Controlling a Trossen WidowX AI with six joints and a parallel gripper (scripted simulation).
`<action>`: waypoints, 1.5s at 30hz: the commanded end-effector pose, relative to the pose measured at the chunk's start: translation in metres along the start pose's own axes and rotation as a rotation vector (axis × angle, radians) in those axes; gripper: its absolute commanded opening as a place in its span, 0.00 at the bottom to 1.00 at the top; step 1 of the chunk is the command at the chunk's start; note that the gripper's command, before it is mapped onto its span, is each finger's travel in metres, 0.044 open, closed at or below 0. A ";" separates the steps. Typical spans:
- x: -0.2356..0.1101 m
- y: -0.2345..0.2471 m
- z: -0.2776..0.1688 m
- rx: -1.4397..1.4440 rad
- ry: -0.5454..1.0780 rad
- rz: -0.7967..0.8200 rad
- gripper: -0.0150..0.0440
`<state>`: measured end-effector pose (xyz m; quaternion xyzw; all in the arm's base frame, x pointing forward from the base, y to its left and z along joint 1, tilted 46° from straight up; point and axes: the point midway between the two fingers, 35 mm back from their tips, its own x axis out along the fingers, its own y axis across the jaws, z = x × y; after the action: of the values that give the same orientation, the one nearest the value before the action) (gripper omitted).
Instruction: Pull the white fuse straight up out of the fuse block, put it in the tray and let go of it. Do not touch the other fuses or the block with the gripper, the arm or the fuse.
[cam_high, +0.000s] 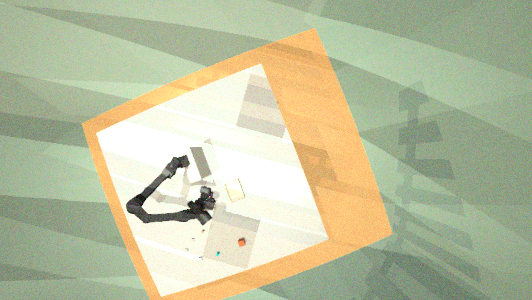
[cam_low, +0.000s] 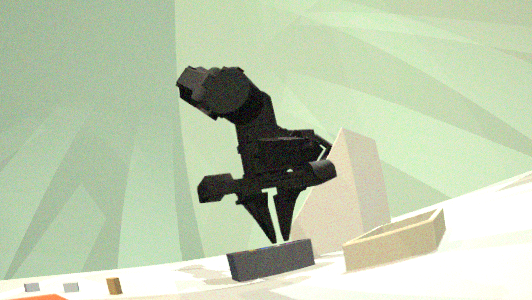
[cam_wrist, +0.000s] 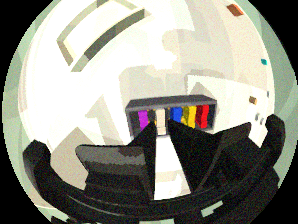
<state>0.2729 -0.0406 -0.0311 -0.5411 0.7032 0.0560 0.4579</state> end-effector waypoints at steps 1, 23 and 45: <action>0.002 0.000 0.000 -0.003 0.004 -0.005 0.37; 0.009 0.000 0.000 0.001 0.000 -0.001 0.30; 0.003 -0.001 0.001 0.000 0.000 -0.001 0.25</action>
<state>0.2731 -0.0441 -0.0345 -0.5428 0.7028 0.0561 0.4564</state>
